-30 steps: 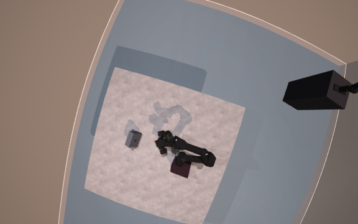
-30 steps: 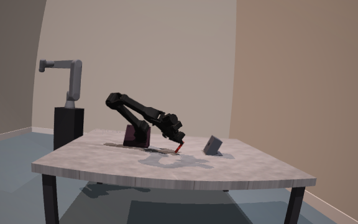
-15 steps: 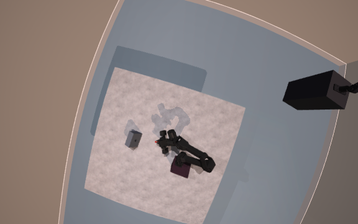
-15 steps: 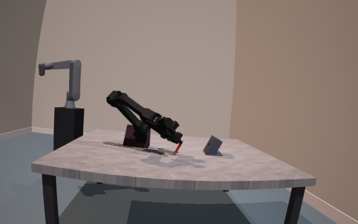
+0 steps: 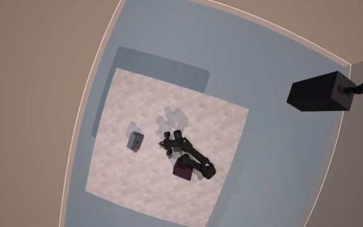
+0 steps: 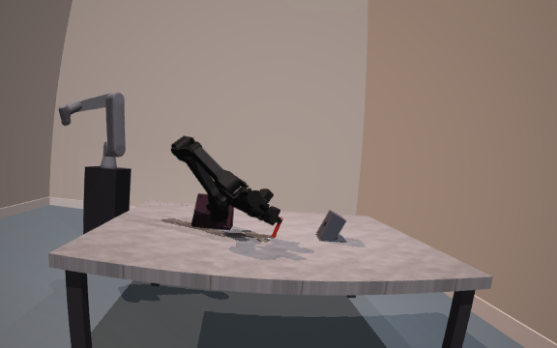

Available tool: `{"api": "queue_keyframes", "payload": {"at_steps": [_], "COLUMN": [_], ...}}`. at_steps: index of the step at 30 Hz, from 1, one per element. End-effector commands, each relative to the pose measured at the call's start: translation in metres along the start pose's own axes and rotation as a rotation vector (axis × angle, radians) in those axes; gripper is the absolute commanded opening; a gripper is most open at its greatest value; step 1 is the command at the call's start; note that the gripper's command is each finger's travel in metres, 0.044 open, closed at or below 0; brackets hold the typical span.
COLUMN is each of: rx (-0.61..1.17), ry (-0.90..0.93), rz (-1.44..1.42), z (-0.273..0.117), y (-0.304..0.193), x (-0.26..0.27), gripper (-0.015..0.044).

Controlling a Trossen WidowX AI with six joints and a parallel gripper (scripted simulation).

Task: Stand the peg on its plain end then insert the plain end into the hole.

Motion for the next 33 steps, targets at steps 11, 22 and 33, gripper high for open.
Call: {"api": "queue_keyframes", "payload": {"at_steps": [11, 22, 33], "rx": [-0.123, -0.214, -0.205], "ry": [-0.029, -0.052, -0.048], "rz": [-0.003, -0.003, -0.003], "z": [-0.007, -0.012, -0.012], "y": [-0.016, -0.029, -0.029], "x": [0.007, 0.01, 0.011], "gripper": [0.0051, 0.0051, 0.0051]}}
Point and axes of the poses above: the point midway between the two fingers, 35 mm back from their tips, its own z axis out along the fingers, its own x axis across the jaws, y = z × x, the point moved 9 cm from there along -z, back along the fingers, and after that the axes turned 15 degrees about -z, right-handed, at the moved point
